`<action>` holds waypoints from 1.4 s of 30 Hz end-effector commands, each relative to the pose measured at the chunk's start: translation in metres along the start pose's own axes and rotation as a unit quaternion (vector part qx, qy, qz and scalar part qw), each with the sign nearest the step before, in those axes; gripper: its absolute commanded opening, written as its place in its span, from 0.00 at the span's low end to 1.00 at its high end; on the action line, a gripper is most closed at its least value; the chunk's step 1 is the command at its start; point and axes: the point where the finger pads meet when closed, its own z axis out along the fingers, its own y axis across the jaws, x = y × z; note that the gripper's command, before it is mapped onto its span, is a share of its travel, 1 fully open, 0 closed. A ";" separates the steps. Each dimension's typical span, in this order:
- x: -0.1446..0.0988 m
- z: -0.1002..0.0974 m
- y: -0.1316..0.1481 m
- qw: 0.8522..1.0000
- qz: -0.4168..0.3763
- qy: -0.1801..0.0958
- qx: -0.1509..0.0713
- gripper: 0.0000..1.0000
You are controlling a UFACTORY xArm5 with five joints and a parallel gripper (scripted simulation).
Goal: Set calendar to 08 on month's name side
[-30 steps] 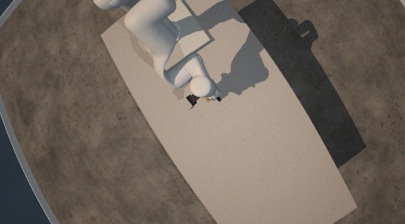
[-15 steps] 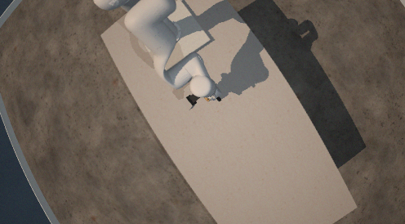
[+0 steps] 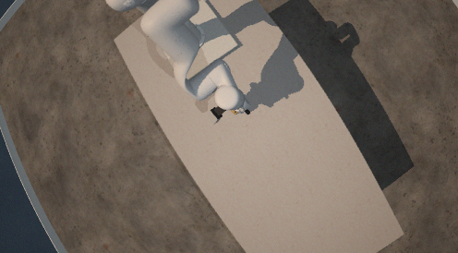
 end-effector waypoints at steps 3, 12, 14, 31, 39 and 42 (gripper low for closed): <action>0.000 -0.001 -0.001 1.000 0.000 0.000 0.002 0.29; 0.000 -0.001 -0.001 1.000 0.000 0.000 0.002 0.29; 0.000 -0.001 -0.001 1.000 0.000 0.000 0.002 0.29; 0.000 0.001 -0.001 1.000 0.000 0.000 0.002 0.29; 0.000 0.006 -0.001 1.000 0.000 0.000 0.002 0.29; 0.000 0.007 -0.001 1.000 0.000 0.000 0.002 0.29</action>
